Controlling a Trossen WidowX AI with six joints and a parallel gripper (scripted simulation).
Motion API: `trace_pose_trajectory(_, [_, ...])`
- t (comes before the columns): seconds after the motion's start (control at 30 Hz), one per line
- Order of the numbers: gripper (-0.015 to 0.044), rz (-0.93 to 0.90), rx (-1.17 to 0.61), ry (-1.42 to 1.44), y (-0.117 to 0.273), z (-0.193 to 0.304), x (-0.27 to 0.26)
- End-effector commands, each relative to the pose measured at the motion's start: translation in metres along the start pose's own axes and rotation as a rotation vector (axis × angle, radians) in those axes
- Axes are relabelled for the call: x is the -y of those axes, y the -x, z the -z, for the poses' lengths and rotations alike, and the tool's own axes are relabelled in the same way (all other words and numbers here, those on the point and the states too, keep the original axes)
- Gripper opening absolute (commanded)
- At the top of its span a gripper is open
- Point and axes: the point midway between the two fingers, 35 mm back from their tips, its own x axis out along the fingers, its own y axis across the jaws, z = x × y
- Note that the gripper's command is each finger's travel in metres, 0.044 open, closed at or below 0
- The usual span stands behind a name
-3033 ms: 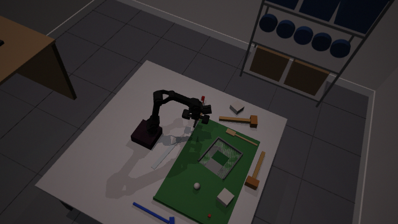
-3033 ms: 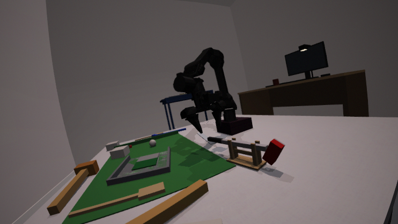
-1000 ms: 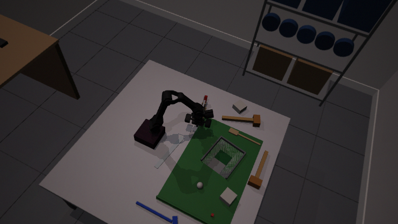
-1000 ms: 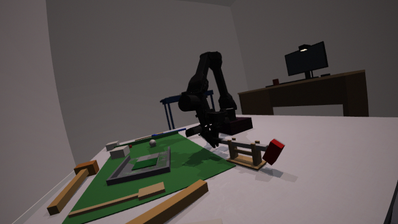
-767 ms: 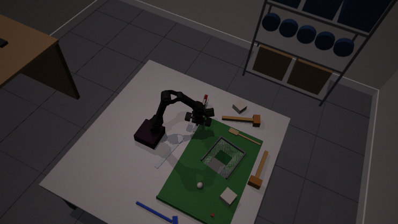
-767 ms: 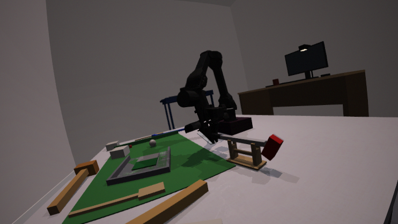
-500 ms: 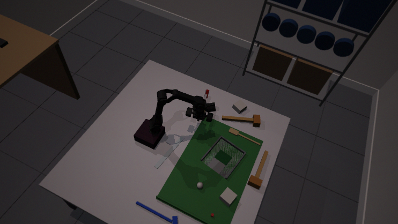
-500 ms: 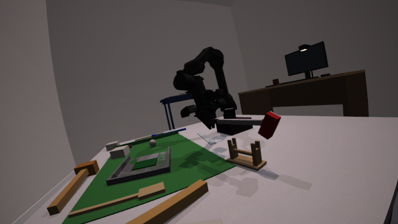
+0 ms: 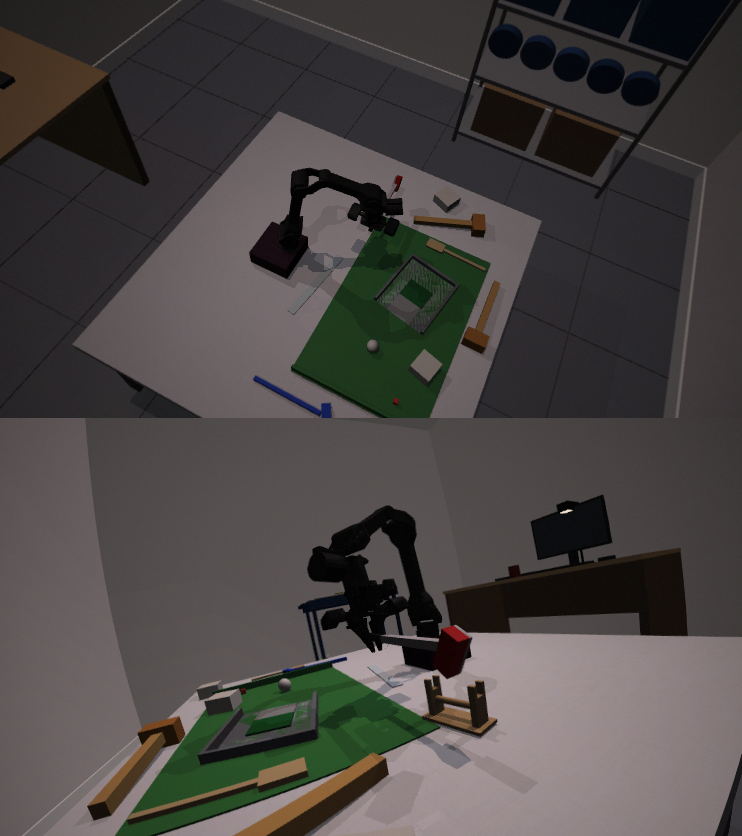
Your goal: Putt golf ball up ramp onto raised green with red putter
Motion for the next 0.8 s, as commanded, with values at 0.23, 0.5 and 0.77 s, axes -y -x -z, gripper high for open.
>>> trace_pose_trajectory(0.23, [0.0000,0.051,-0.034,-0.297,0.019,0.059,0.028])
trace_pose_trajectory(0.5, [0.0000,0.085,-0.060,-0.508,0.033,0.105,0.040])
trace_pose_trajectory(0.77, [0.0000,0.116,-0.083,-0.720,0.047,0.152,0.044])
